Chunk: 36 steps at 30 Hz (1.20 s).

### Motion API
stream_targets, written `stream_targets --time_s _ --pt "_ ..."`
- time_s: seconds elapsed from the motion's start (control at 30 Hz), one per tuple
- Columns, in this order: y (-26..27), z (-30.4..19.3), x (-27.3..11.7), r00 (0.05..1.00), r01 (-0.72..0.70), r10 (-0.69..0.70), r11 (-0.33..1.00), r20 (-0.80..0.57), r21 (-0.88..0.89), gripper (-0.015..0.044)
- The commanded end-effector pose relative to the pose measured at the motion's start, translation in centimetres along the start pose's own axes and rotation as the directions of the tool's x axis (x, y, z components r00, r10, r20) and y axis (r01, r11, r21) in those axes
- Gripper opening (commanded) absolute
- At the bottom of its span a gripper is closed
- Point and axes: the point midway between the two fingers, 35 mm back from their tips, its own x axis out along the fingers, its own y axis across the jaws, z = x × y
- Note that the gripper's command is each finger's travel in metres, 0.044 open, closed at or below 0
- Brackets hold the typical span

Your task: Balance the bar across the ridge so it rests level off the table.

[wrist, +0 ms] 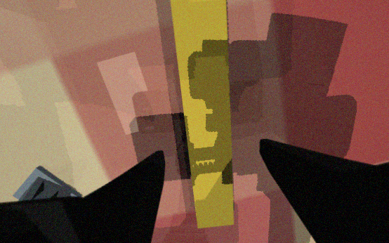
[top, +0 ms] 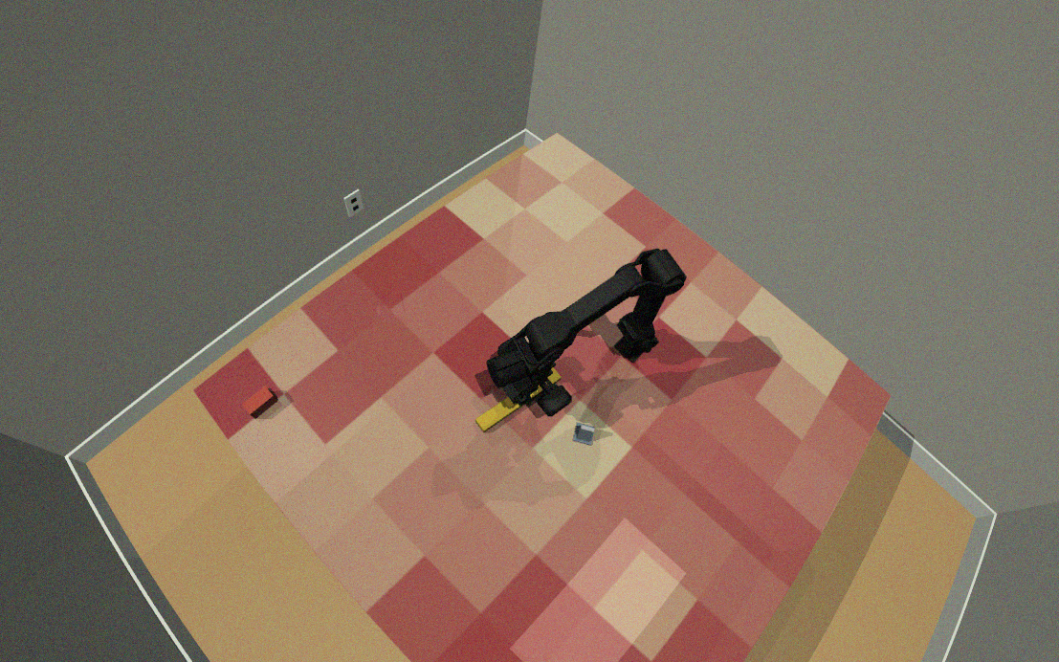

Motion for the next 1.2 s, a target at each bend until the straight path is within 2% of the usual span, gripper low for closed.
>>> stream_targets --time_s 0.0,0.4,0.87,1.07,1.17 --pt "0.0 -0.2 0.7 1.000 0.003 -0.003 1.000 -0.008 0.004 0.0315" --pt "0.0 -0.3 2.5 1.000 0.003 -0.003 1.000 -0.008 0.004 0.0315" --pt "0.0 -0.3 2.6 1.000 0.003 -0.003 1.000 -0.008 0.004 0.0315" --pt "0.0 -0.2 2.5 1.000 -0.001 0.001 1.000 -0.007 0.000 0.0158" --pt "0.0 -0.2 2.5 1.000 -0.001 0.001 1.000 -0.007 0.000 0.0137"
